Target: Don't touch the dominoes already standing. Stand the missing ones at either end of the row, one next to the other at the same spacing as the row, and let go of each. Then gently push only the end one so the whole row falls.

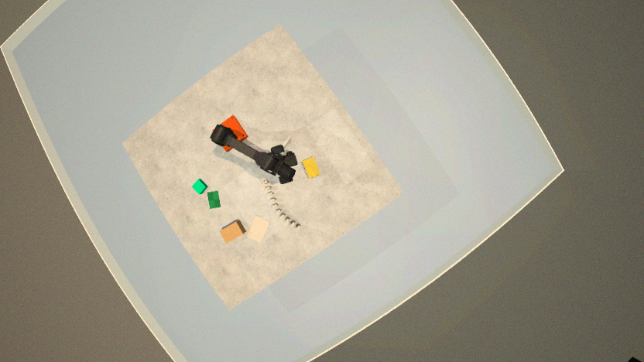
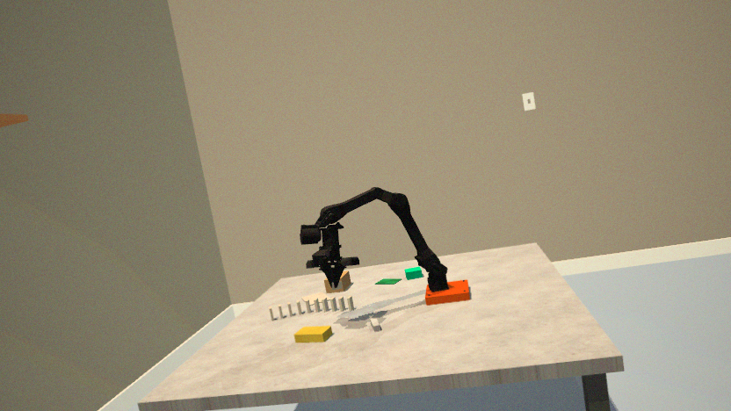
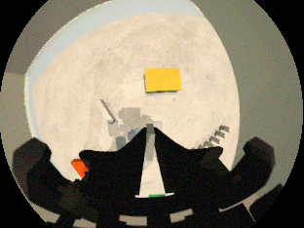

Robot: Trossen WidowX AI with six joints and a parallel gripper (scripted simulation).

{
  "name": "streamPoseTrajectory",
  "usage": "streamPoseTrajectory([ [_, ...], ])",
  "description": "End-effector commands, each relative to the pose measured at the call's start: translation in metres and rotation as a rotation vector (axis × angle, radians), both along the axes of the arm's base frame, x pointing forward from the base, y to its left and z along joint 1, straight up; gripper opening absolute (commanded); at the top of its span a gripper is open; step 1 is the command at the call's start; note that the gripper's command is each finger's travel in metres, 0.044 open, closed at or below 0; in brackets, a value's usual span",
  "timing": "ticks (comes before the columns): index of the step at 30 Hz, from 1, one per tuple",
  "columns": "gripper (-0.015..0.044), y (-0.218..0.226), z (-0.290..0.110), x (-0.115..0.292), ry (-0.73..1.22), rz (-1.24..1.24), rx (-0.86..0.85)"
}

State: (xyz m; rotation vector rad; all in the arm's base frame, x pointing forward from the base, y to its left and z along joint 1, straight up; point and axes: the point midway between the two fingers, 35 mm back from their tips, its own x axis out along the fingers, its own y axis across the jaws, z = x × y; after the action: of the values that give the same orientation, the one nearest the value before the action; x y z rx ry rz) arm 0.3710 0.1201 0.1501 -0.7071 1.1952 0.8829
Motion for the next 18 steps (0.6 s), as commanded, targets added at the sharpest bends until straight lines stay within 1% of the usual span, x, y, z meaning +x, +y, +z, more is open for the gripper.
streamPoseTrajectory([
  [1,0.0030,0.002,-0.009,0.009,-0.032,-0.042,0.089],
  [18,0.0030,0.001,-0.026,0.038,-0.183,-0.133,0.410],
])
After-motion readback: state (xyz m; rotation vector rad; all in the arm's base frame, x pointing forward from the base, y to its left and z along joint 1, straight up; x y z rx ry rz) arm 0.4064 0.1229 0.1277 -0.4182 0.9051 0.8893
